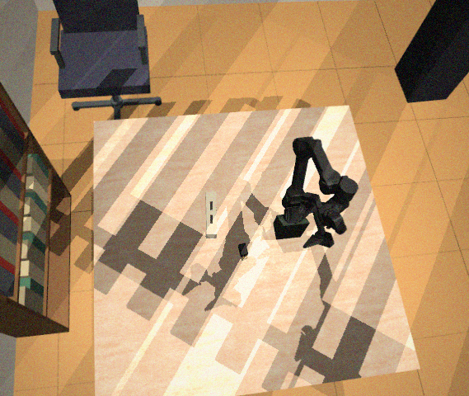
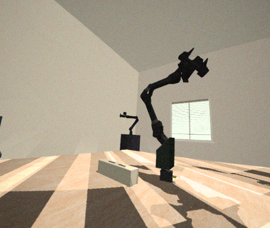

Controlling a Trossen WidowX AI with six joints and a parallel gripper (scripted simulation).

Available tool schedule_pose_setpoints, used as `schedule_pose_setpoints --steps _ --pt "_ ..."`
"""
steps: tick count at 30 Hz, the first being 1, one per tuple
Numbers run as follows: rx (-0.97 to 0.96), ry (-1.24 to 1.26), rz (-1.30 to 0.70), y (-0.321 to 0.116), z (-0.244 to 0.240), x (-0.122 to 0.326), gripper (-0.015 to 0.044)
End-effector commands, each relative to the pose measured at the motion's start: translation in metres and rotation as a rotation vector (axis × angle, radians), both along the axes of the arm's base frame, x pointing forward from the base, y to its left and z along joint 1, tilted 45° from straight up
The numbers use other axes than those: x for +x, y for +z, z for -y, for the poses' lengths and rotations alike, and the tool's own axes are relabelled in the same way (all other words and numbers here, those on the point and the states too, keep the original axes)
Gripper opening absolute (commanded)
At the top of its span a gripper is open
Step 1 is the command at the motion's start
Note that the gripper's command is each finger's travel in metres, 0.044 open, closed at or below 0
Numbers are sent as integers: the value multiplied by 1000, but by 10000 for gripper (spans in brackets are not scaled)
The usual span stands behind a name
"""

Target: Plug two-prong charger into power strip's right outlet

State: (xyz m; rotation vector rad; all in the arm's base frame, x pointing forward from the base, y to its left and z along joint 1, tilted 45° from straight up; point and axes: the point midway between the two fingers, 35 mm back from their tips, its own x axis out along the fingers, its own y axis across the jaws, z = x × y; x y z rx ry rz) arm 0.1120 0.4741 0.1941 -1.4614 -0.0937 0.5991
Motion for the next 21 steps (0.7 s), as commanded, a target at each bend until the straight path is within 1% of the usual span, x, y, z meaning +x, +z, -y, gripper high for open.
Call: schedule_pose_setpoints --steps 1,11,21 --pt "-81 -32 -9 -24 10 22 440" --pt "-252 -125 -51 -71 44 73 440" --pt "-419 -220 -122 -117 90 116 440"
